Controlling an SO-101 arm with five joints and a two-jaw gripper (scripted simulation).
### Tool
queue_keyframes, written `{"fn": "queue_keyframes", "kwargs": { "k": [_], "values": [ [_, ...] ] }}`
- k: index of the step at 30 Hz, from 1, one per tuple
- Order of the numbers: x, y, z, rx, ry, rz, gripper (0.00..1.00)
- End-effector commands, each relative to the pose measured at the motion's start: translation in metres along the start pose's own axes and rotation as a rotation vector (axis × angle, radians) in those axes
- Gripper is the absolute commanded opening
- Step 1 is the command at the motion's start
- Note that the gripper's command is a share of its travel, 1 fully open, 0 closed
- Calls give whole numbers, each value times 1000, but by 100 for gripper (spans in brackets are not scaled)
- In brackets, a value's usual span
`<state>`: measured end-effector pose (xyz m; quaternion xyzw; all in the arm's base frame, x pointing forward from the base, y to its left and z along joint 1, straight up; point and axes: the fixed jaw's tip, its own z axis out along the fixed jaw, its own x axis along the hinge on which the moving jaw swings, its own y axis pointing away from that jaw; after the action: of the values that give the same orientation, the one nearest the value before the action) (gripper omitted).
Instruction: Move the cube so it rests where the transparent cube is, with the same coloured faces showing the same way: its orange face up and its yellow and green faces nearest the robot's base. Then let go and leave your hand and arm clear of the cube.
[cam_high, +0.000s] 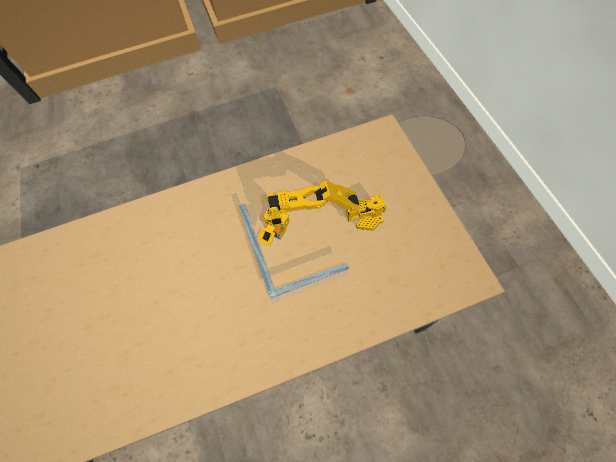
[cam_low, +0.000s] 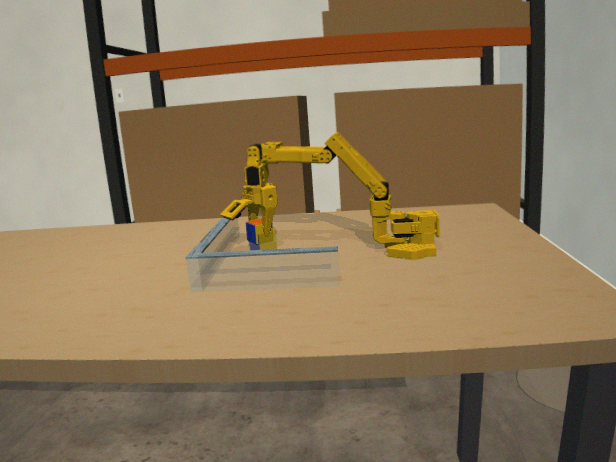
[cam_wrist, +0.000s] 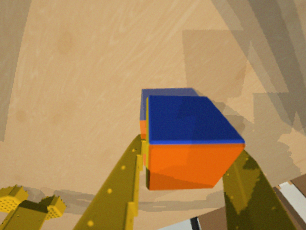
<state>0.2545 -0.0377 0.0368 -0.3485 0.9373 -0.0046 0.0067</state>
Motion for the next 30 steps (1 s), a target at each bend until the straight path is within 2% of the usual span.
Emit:
{"fn": "queue_keyframes", "kwargs": {
  "k": [1, 13, 23, 30],
  "values": [
    [-7, -9, -24, 86, -73, 6, 22],
    [-7, -9, -23, 82, -70, 6, 22],
    [-1, -3, -15, 37, -33, 6, 22],
    [-1, -2, -14, 33, -29, 6, 22]
  ]
}}
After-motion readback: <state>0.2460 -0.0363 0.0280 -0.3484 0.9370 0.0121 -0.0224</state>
